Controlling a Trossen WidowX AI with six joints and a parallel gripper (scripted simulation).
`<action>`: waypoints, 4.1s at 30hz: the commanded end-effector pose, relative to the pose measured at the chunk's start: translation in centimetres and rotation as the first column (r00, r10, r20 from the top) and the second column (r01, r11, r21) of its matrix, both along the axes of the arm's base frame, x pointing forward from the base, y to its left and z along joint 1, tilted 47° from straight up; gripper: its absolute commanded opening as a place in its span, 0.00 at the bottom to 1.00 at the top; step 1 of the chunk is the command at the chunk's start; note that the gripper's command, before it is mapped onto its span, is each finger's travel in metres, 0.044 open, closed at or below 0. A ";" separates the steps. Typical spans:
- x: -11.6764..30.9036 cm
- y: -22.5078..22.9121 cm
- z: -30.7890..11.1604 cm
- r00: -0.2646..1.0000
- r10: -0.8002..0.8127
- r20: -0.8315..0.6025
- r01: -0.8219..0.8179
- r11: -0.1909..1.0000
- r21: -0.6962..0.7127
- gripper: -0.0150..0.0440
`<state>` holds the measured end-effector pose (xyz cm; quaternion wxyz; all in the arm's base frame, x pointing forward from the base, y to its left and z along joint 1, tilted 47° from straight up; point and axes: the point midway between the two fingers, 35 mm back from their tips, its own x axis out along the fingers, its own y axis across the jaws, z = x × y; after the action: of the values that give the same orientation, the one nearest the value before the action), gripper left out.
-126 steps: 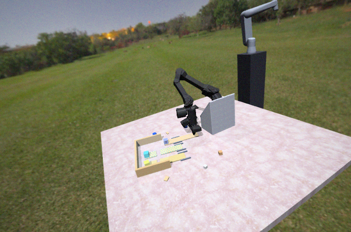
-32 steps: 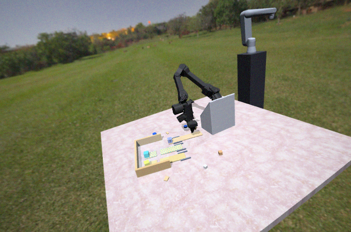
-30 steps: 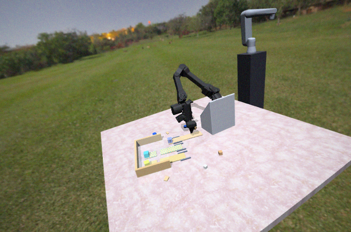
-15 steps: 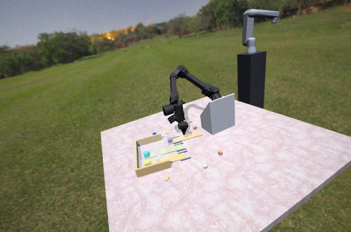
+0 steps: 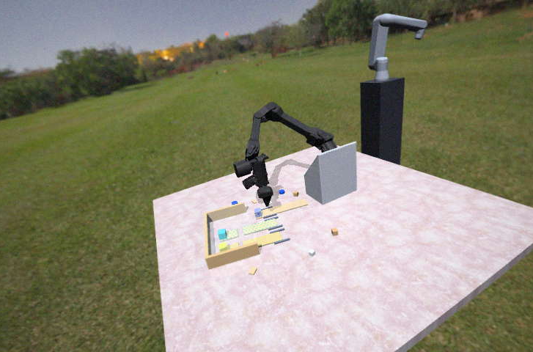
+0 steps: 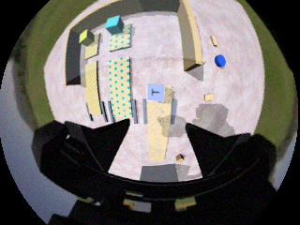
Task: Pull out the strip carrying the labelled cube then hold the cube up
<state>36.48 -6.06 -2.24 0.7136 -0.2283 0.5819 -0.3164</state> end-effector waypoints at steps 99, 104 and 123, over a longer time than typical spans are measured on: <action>-3.9 -0.8 -1.3 1.000 0.004 -0.014 -0.004 1.000 -0.007 0.25; -5.2 -0.8 -1.5 1.000 0.004 -0.015 -0.004 1.000 -0.007 0.25; -5.6 1.8 1.0 1.000 0.004 -0.014 -0.004 1.000 -0.006 0.25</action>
<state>30.82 -4.36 -1.53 0.7068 -0.2362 0.5889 -0.3129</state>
